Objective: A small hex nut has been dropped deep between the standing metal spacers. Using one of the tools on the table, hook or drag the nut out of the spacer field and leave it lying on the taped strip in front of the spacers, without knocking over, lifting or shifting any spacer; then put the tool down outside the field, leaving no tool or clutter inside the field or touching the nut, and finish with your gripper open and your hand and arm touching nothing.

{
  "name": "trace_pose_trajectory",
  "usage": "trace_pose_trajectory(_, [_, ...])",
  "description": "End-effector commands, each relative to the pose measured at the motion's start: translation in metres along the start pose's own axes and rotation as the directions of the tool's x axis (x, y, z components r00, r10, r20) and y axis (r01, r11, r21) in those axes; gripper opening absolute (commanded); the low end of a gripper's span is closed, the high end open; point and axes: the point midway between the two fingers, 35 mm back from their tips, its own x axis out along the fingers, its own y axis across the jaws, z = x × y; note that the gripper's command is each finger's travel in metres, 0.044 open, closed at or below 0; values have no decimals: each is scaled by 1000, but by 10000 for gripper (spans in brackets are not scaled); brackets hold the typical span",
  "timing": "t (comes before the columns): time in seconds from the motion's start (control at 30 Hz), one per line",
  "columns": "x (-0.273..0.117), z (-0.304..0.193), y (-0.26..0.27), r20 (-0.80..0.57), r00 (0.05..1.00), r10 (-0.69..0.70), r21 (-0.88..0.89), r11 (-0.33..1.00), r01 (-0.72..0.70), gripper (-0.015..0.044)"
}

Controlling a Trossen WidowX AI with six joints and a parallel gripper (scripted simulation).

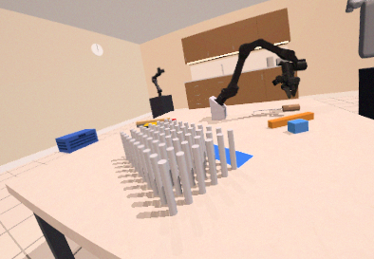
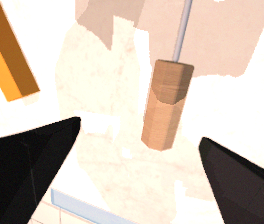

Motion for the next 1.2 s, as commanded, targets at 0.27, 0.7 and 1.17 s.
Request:
trace_pose_trajectory(0.27, [-4,3,-9,2,1000,2,-24,1000,-2,440])
trace_pose_trajectory(0.7, [-4,3,-10,2,1000,2,-24,1000,-2,280])
trace_pose_trajectory(1.17, [5,3,-13,2,1000,2,-24,1000,-2,280])
